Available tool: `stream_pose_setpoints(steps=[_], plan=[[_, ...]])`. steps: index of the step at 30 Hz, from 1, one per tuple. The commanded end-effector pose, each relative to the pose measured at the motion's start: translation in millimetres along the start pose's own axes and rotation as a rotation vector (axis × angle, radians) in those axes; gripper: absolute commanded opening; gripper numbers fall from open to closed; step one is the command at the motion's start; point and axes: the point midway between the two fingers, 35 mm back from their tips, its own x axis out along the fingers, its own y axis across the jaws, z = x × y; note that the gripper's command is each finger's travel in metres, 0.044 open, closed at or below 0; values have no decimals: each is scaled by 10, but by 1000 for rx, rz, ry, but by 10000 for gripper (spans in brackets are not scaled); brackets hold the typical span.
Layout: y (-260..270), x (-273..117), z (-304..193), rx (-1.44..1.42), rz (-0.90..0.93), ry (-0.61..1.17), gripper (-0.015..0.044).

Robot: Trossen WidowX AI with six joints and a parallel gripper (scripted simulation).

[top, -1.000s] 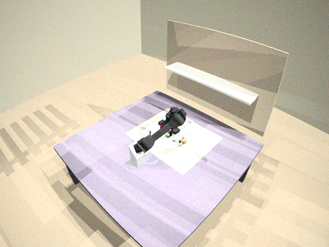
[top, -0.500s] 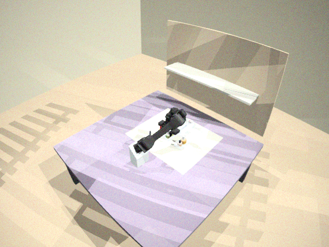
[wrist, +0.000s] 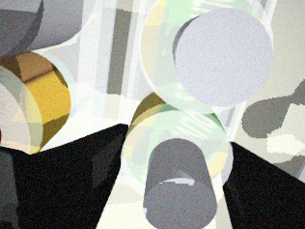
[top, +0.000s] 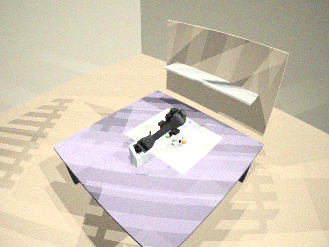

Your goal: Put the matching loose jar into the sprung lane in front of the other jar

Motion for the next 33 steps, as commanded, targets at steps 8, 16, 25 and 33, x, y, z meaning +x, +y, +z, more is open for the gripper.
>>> stream_pose_setpoints(steps=[8, 16, 25, 33], plan=[[-24, 3, 19, 12, -9, -13, 0], [-23, 3, 6, 12, -9, -13, 0], [-23, 4, -9, 11, -9, -13, 0], [-23, 4, -23, 11, -9, -13, 0]])
